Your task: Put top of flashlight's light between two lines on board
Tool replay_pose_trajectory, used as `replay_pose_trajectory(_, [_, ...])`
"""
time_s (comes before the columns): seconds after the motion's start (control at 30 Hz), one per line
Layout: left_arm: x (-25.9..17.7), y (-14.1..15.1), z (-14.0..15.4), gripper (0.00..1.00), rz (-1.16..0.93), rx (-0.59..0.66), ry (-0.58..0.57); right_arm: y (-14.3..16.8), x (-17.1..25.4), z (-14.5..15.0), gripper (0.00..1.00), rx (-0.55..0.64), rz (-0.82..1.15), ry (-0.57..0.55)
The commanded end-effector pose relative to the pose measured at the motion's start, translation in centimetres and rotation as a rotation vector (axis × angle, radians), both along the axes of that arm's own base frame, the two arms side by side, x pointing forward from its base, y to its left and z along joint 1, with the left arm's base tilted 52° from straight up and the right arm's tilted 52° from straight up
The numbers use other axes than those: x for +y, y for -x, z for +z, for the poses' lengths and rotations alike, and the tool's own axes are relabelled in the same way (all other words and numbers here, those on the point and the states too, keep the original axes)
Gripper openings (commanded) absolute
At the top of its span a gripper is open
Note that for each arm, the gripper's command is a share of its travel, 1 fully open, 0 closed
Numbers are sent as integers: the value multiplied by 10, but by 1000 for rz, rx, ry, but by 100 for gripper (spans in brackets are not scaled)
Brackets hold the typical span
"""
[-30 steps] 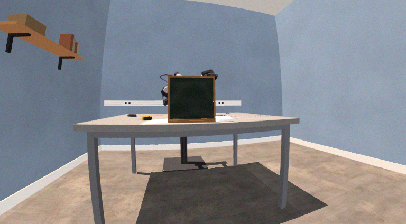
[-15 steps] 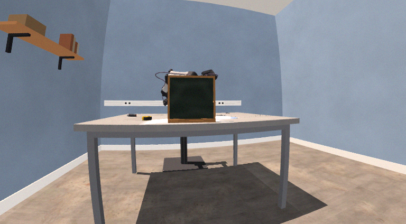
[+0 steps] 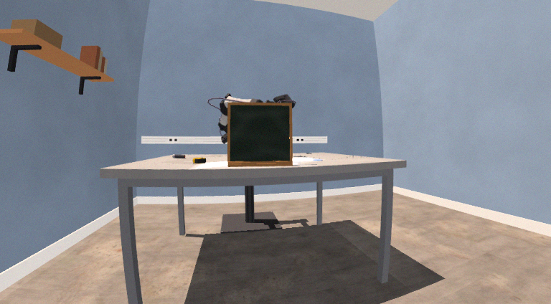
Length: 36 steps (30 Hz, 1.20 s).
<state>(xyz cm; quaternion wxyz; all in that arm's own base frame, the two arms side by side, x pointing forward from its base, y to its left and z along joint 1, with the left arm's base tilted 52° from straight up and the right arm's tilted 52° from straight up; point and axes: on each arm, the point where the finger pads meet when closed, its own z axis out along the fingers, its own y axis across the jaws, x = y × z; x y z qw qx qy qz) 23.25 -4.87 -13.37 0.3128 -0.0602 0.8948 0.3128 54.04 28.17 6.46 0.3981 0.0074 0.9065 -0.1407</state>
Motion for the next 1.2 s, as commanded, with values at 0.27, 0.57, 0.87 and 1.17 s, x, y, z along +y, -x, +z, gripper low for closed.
replay_pose_trajectory(0.27, [3,1,-1,30,-12,24,-25,-53,14,27,100,-180,251,-149])
replay_pose_trajectory(0.57, [3,1,-1,30,-12,24,-25,-67,41,43,100,-329,475,-174])
replay_pose_trajectory(0.87, [3,1,-1,30,-12,24,-25,-95,2,53,100,-497,589,-117])
replay_pose_trajectory(1.17, [3,1,-1,30,-12,24,-25,-97,-12,63,100,-706,763,-3])
